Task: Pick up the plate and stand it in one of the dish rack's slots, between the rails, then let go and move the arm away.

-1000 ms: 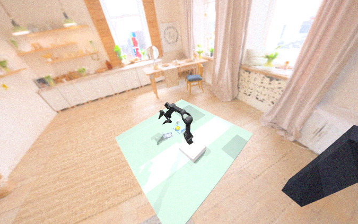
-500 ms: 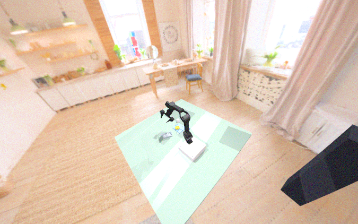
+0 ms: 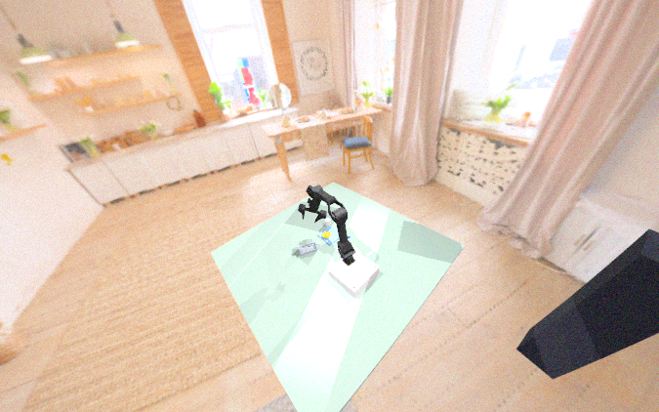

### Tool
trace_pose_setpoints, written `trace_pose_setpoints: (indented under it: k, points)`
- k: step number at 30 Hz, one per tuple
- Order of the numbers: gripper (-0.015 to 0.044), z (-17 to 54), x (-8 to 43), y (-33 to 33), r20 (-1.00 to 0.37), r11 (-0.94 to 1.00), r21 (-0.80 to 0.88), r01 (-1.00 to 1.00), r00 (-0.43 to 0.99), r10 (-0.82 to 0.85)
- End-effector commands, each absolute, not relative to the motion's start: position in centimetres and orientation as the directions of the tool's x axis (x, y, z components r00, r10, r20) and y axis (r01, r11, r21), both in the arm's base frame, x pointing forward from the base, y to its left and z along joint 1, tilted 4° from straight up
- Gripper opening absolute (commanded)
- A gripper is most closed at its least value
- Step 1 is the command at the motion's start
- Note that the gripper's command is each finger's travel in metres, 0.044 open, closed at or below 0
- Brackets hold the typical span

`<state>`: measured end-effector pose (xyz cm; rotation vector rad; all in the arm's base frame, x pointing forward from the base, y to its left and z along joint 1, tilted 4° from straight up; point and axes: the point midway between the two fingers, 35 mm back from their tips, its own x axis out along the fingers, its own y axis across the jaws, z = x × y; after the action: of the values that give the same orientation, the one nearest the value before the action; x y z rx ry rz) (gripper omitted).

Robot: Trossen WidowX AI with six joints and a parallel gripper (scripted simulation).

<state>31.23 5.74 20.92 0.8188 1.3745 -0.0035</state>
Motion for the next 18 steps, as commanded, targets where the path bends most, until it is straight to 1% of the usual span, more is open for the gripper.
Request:
trace_pose_setpoints:
  k: [1, 10, 18]
  points:
    - [0.0400, 20.2, 31.6, 3.8, -0.901, 0.829, 0.430, 0.358, 0.227, 0.370]
    - [0.0400, 18.7, 32.0, 0.3, -0.958, 0.956, 0.253, 0.149, 0.176, 0.226]
    - [0.0400, 17.8, 31.9, -2.6, -0.987, 0.994, 0.102, -0.048, 0.118, 0.107]
